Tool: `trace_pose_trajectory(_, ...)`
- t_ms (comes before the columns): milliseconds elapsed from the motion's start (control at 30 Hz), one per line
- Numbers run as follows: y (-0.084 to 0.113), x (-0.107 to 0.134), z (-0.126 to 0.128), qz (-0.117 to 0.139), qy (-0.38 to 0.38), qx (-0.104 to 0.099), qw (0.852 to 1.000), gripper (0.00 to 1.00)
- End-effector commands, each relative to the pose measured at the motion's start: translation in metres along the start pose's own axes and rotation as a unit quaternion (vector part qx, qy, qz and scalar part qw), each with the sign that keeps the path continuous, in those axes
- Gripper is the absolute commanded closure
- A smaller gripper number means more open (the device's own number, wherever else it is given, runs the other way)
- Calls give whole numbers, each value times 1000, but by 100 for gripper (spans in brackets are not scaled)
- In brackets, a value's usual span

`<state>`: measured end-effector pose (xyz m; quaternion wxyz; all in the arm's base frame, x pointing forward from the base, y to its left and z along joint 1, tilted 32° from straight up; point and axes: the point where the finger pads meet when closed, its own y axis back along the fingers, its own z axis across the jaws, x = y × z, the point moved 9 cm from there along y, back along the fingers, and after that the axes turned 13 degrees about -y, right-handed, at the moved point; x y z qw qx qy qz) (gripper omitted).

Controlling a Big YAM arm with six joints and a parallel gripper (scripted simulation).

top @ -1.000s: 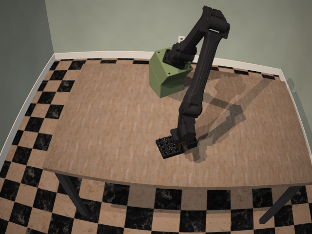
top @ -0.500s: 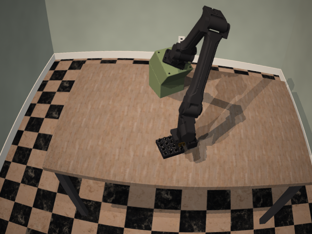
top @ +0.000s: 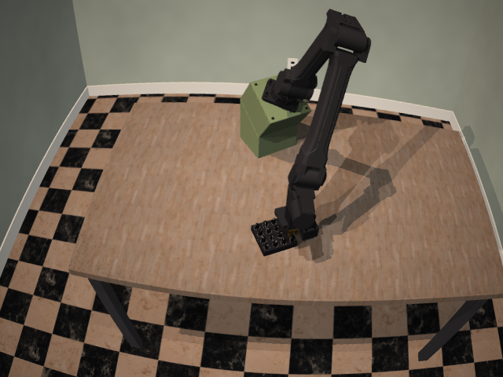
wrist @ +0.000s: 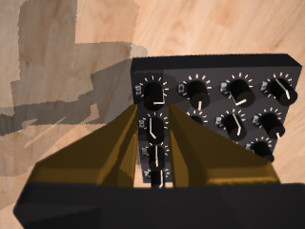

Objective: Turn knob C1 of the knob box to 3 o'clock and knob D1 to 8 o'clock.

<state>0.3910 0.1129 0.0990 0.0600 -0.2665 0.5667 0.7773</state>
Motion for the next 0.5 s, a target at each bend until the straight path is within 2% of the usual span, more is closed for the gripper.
trace_pose_trajectory(0,6,-7,0,-18,4,2,1000,82)
trace_pose_trajectory(467,7,-8,-1,-21,4,3,1000,82)
